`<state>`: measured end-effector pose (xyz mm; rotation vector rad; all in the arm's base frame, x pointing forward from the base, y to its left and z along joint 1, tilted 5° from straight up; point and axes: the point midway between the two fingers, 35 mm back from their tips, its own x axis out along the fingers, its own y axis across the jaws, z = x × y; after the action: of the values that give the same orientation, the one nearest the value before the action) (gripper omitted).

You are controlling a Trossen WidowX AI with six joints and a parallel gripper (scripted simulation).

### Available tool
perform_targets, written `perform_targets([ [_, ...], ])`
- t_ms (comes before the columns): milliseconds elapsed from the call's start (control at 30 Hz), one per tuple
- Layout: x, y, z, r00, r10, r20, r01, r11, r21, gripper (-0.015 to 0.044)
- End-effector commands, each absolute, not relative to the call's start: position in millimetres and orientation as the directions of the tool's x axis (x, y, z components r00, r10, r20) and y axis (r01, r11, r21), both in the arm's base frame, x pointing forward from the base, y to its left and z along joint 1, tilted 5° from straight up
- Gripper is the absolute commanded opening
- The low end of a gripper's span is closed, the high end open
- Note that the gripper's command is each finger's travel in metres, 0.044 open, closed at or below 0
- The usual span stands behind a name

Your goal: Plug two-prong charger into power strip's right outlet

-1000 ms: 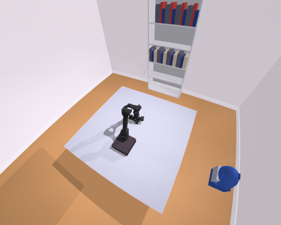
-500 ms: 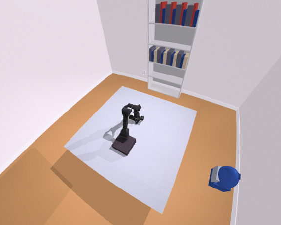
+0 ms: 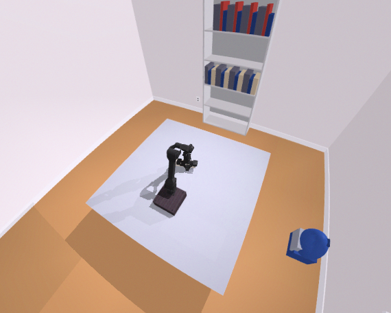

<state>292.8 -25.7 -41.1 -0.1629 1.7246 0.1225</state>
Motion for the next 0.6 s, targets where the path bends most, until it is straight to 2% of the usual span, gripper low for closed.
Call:
perform_targets([
  [0,304.9,-23.8,-41.9,-0.115,-0.033,-0.993,-0.179,0.984,-0.012,0.0000],
  [567,302.7,-24.2,-41.7,-0.115,-0.033,-0.993,-0.179,0.984,-0.012,0.0000],
])
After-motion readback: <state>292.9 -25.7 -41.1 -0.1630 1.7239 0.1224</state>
